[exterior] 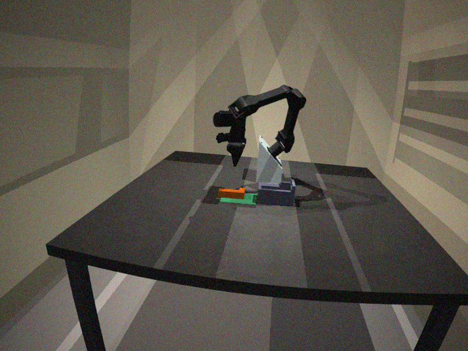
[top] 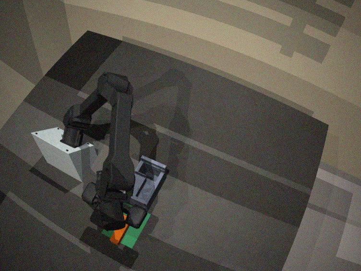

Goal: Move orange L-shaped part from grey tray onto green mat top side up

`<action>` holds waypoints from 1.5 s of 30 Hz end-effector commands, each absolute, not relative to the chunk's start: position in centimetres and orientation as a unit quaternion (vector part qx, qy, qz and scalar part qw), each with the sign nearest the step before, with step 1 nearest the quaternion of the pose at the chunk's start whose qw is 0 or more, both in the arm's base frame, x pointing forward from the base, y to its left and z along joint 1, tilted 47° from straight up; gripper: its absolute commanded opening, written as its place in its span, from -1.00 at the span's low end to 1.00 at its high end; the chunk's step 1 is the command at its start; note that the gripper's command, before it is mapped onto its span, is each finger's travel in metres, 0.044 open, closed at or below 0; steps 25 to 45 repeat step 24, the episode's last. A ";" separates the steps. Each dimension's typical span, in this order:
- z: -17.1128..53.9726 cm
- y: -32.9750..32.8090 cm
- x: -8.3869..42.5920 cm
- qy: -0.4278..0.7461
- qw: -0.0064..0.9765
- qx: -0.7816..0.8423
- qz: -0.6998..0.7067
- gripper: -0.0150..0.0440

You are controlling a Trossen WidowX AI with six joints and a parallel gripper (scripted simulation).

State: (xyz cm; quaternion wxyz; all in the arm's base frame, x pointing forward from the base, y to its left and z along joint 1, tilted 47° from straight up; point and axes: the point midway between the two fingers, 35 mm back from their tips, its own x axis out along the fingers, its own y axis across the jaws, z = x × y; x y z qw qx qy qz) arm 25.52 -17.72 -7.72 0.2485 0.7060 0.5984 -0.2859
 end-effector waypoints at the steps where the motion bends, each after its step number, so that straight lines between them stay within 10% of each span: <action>1: -6.9 -18.2 25.3 0.603 0.250 0.703 -0.284 0.86; 45: -7.3 -18.2 25.5 0.595 0.252 0.707 -0.286 0.86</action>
